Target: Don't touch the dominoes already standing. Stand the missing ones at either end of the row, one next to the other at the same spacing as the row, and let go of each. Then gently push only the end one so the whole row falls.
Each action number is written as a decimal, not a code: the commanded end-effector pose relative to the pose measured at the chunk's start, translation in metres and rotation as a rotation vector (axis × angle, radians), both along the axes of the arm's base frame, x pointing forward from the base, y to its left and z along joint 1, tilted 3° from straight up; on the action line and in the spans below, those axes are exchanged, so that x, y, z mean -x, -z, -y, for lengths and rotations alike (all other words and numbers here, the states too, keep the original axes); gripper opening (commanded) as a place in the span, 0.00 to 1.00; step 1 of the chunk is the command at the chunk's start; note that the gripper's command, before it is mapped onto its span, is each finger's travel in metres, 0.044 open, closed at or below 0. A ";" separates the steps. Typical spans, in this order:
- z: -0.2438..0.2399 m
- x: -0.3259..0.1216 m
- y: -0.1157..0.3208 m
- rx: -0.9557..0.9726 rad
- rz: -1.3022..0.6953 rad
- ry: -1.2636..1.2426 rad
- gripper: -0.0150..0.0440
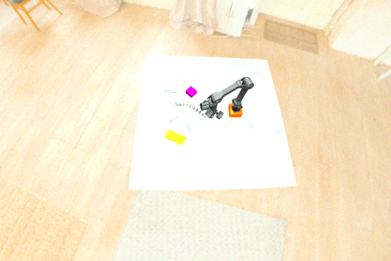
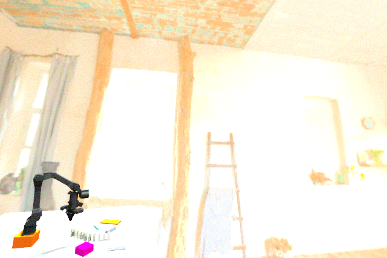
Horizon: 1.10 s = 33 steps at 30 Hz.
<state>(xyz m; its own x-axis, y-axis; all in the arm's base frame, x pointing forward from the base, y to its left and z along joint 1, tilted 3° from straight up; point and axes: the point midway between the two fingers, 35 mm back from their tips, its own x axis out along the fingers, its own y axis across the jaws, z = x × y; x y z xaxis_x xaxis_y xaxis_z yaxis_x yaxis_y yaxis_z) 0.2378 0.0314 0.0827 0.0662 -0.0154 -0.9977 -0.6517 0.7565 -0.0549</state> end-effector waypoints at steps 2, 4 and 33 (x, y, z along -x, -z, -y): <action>0.000 0.000 -0.001 0.002 0.005 -0.003 0.25; 0.000 0.000 -0.001 0.002 0.005 -0.003 0.25; 0.013 -0.016 0.078 0.003 0.005 -0.003 0.25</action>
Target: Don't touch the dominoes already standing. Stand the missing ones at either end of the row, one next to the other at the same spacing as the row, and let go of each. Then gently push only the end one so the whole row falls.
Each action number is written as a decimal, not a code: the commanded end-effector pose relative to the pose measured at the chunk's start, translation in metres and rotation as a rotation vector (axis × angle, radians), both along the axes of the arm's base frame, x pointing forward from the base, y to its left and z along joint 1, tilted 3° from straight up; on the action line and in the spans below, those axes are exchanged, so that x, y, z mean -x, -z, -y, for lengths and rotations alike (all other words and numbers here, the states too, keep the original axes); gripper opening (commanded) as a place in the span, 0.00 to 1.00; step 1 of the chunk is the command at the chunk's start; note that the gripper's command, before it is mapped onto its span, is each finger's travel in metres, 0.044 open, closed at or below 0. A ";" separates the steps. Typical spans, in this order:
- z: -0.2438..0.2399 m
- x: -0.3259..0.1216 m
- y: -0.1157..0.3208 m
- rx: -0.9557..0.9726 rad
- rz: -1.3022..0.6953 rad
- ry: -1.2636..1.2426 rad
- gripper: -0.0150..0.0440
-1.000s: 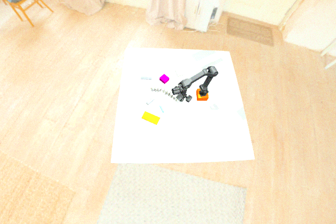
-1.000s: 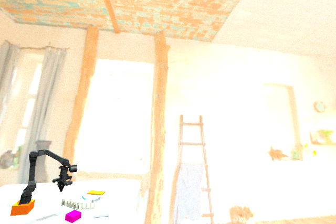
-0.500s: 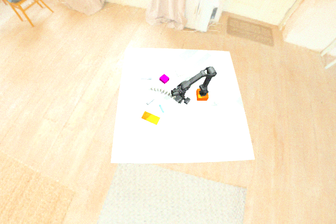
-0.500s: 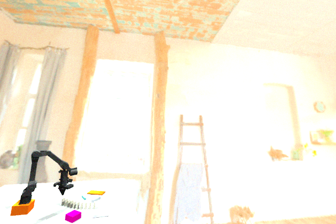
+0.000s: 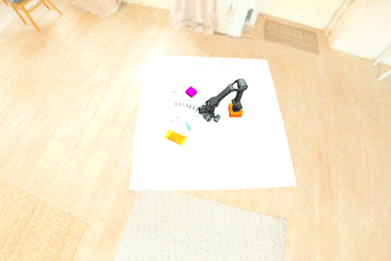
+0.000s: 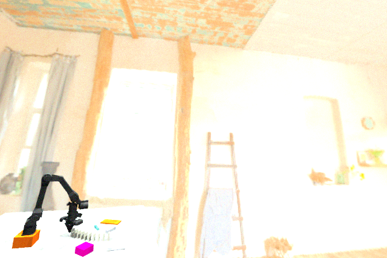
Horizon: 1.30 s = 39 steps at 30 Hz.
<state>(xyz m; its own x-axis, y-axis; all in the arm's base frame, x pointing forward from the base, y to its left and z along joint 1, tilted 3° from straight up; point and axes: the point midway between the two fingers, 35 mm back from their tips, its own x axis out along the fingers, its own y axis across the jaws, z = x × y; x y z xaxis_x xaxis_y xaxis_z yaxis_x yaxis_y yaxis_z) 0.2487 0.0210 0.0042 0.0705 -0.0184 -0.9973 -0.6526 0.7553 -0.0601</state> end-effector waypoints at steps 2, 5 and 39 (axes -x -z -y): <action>0.005 -0.007 0.000 0.000 0.001 -0.002 0.25; 0.008 -0.011 -0.001 0.001 0.002 -0.002 0.25; 0.034 -0.029 -0.063 0.004 0.004 -0.002 0.25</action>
<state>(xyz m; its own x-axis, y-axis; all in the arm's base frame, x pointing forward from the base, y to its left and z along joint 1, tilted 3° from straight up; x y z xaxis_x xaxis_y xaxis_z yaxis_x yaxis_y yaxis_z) 0.2771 -0.0128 0.0652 0.0691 -0.0187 -0.9974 -0.6519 0.7560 -0.0594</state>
